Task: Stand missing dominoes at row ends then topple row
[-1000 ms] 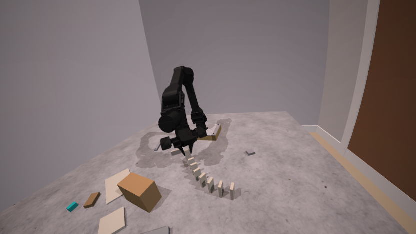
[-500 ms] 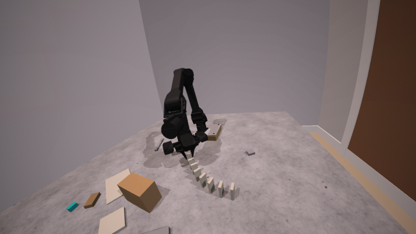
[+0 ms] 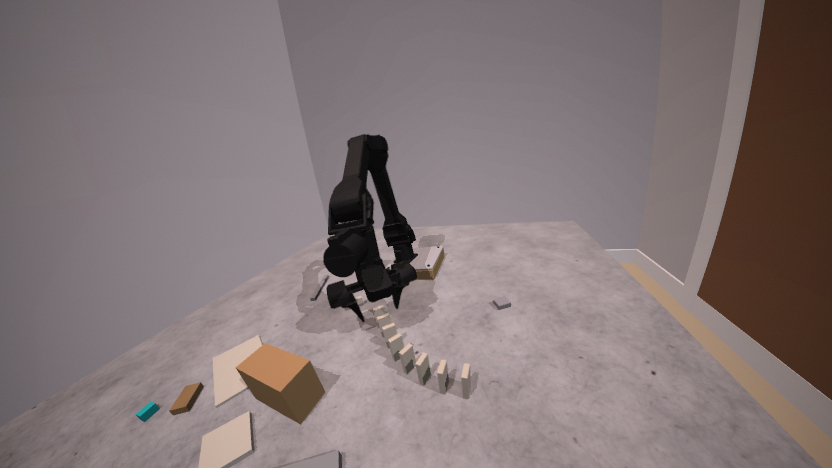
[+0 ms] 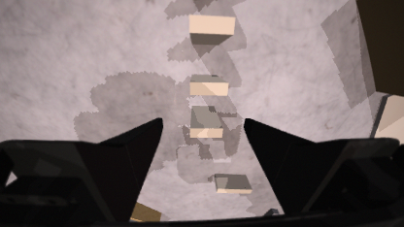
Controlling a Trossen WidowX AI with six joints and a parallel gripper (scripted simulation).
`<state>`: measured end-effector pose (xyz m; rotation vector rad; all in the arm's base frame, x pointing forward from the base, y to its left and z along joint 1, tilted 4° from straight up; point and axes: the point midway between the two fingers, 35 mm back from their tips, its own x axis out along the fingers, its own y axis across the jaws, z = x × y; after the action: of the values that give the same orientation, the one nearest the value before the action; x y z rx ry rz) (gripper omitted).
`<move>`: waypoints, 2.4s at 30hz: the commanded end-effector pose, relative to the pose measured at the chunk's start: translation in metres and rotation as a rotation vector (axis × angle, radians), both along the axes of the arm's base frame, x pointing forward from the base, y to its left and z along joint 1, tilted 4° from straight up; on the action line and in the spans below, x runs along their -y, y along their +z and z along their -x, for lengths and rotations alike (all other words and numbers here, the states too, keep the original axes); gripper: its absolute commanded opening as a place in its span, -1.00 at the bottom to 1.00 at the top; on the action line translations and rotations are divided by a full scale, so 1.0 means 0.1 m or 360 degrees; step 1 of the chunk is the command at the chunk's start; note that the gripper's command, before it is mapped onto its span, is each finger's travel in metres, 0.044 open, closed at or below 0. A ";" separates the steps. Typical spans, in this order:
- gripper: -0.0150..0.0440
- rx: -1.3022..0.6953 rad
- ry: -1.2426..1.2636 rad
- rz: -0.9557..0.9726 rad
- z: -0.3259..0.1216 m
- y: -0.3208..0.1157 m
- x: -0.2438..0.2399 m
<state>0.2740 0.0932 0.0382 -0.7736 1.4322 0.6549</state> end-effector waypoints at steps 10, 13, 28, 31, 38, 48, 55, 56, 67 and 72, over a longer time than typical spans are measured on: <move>1.00 0.0001 0.0002 0.0000 0.01 1.08 -0.09; 1.00 0.0000 0.0000 -0.0002 0.06 1.29 -0.08; 1.00 0.0107 -0.1660 -0.0066 0.01 0.88 0.80; 1.00 0.0150 -0.2255 -0.0089 0.08 0.73 1.10; 1.00 0.0181 -0.2653 -0.0104 0.15 0.63 1.29; 1.00 0.0180 -0.2653 -0.0104 0.16 0.63 1.29; 1.00 0.0181 -0.2653 -0.0103 0.13 0.34 1.32; 1.00 0.0181 -0.2653 -0.0103 0.13 0.26 1.32; 1.00 0.0180 -0.2653 -0.0102 0.16 -0.03 1.34; 1.00 0.0180 -0.2653 -0.0102 0.15 -0.12 1.35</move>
<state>0.2617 -0.0414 0.0360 0.5481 1.3987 -0.6264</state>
